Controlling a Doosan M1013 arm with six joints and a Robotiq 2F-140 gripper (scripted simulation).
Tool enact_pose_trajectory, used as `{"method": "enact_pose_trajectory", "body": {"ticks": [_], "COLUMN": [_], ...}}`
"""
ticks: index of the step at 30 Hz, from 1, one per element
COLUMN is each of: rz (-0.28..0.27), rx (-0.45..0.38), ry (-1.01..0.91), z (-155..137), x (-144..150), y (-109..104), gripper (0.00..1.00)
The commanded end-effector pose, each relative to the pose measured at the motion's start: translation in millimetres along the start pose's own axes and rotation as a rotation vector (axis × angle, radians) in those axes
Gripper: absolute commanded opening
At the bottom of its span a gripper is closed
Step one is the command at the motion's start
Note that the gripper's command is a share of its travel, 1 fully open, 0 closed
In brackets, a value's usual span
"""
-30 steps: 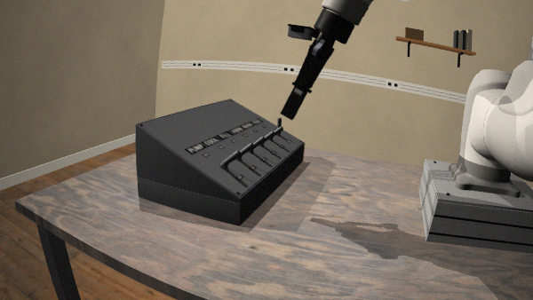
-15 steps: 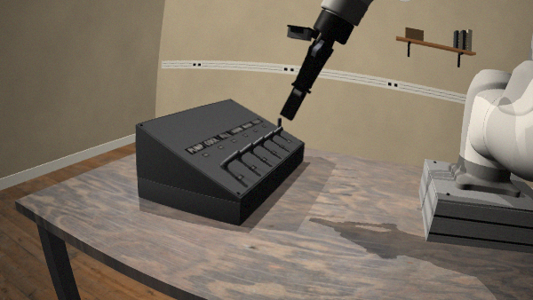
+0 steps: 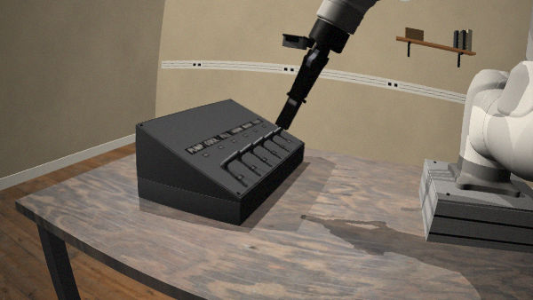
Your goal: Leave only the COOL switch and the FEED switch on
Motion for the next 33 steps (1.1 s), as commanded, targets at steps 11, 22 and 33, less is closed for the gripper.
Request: {"method": "enact_pose_trajectory", "body": {"ticks": [11,22,33], "rz": [0.000,0.000,0.000], "rx": [0.001,0.001,0.001], "ry": [0.000,0.000,0.000], "z": [1,1,1], "x": [0,-1,-1], "y": [35,65,77], "gripper": [0.10,0.10,0.10]}}
Point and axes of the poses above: the point where the finger pads meet when closed, its own y axis out along the fingers, its own x axis across the jaws, z = x × y, the point moved 4 cm from there along -y, back along the fingers, and after that the axes turned 13 degrees about -y, right-handed, at the moved point
